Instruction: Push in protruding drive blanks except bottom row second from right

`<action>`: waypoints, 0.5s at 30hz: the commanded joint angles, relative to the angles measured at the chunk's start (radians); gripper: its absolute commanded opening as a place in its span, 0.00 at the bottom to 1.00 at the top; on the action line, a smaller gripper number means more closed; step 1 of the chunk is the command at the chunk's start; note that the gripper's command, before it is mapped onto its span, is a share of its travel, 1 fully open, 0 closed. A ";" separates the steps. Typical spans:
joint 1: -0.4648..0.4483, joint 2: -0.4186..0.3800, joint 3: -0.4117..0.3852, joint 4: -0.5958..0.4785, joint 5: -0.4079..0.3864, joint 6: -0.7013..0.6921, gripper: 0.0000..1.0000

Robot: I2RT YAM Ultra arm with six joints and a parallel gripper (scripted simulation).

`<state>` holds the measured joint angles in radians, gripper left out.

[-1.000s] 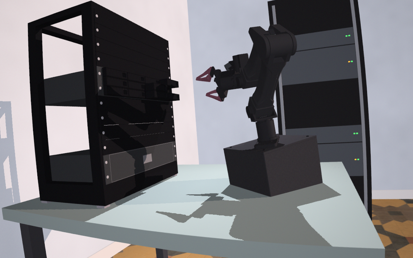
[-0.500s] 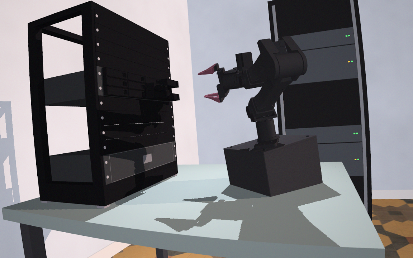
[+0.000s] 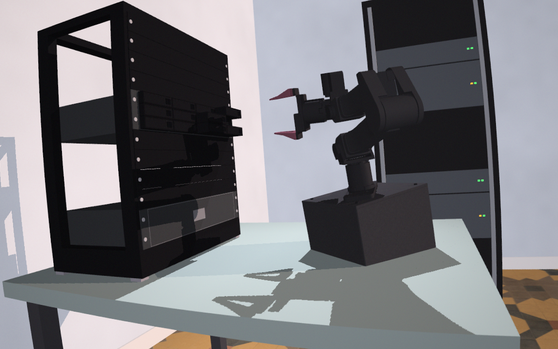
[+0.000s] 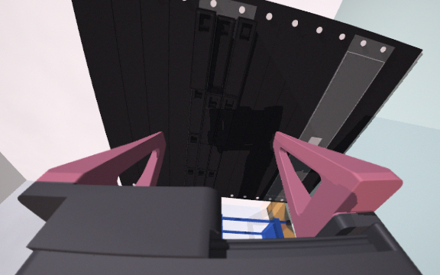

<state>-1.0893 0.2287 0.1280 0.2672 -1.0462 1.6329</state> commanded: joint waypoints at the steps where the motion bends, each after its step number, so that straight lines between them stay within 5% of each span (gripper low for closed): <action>1: -0.019 -0.057 0.010 -0.044 -0.015 0.076 1.00; 15: -0.020 -0.133 0.011 -0.105 -0.026 0.181 1.00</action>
<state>-1.0950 0.1307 0.1150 0.1802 -1.0695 1.7947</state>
